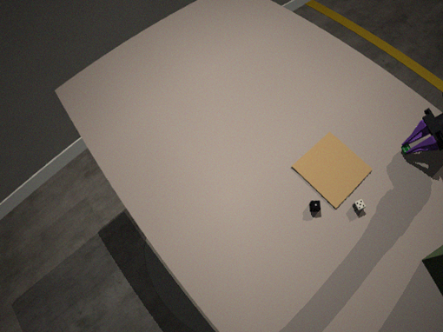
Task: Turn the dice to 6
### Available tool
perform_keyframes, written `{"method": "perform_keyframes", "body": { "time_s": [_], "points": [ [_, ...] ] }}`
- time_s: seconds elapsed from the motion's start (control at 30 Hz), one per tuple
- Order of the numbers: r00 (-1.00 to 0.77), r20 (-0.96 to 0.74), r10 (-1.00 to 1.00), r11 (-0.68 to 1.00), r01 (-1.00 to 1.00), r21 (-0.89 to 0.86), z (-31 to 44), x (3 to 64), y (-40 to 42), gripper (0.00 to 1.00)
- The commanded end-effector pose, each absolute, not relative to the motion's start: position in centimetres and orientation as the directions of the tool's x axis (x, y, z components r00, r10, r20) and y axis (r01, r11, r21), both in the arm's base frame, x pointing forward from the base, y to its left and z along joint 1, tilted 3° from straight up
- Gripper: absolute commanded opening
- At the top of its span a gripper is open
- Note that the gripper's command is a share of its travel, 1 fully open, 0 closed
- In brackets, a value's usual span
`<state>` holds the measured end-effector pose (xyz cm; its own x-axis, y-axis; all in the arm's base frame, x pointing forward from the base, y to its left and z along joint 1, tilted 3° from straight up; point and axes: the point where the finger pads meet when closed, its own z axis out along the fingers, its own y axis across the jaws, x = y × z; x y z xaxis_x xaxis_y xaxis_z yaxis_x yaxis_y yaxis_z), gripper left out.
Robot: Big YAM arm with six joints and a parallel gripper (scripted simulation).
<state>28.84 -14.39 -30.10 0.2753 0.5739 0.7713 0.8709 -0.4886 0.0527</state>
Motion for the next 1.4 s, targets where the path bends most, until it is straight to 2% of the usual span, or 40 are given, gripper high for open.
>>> {"method": "perform_keyframes", "body": {
  "time_s": [0.0,0.13,0.2,0.23,0.37,0.4,1.37],
  "points": [
    [0.276,0.772,0.573,-0.484,0.874,0.047,-30.60,28.73,-13.91,0.18],
    [0.276,0.772,0.573,-0.484,0.874,0.047,-30.60,28.73,-13.91,0.26],
    [0.276,0.772,0.573,-0.484,0.874,0.047,-30.60,28.73,-13.91,0.26],
    [0.276,0.772,0.573,-0.484,0.874,0.047,-30.60,28.73,-13.91,0.30],
    [0.276,0.772,0.573,-0.484,0.874,0.047,-30.60,28.73,-13.91,0.30],
    [0.276,0.772,0.573,-0.484,0.874,0.047,-30.60,28.73,-13.91,0.33],
    [0.276,0.772,0.573,-0.484,0.874,0.047,-30.60,28.73,-13.91,0.33]
  ]
}}
